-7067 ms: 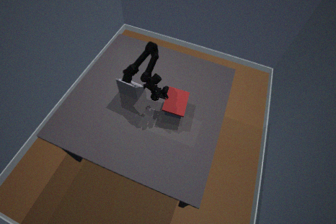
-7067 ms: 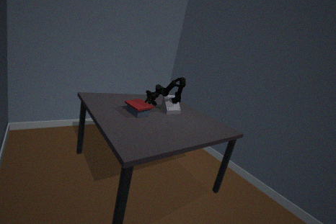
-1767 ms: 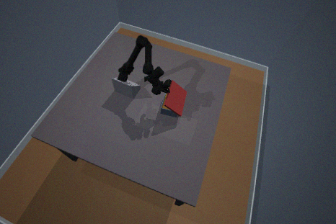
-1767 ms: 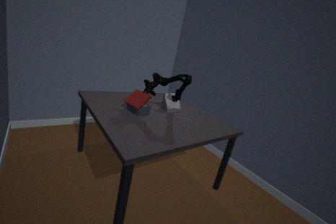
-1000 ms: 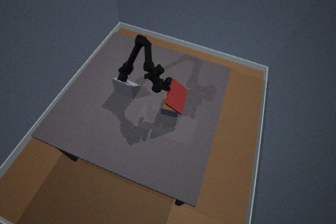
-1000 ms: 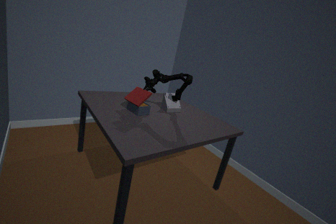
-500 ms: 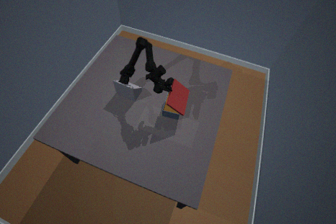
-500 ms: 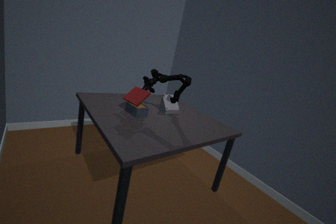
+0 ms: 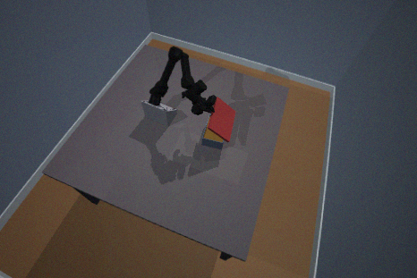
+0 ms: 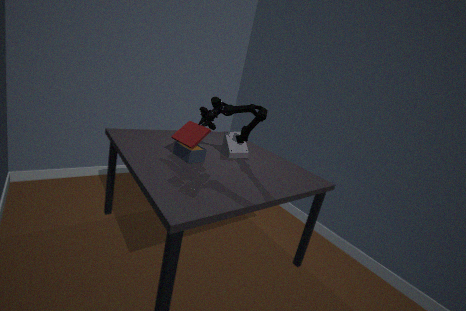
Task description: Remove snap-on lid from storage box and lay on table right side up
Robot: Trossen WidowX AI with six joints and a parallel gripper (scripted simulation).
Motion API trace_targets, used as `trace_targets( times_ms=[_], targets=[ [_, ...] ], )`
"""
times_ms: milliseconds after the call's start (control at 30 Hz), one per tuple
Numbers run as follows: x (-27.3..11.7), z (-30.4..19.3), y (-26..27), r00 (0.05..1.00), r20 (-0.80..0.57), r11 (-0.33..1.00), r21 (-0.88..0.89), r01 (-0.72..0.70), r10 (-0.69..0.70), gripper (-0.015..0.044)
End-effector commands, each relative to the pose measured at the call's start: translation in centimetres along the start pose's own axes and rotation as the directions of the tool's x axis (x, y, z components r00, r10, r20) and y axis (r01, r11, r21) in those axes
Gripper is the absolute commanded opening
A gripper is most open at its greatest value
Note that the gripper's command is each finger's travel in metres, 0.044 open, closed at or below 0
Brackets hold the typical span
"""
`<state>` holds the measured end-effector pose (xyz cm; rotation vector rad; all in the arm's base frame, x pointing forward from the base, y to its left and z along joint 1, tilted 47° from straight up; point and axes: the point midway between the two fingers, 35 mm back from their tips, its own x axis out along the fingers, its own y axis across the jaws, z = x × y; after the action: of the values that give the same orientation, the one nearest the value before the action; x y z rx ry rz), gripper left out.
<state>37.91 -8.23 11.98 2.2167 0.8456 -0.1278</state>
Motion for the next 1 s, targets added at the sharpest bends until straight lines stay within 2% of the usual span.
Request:
trace_targets(
  times_ms=[0, 967],
  targets=[
    [-0.3, -0.7, 0.2, 1.0, 0.007, 1.0, -0.005, -0.011, 0.011, 0.0],
    [-0.8, -6.5, -0.2, 1.0, 0.006, 1.0, -0.002, -0.011, 0.011, 0.0]
  ],
)
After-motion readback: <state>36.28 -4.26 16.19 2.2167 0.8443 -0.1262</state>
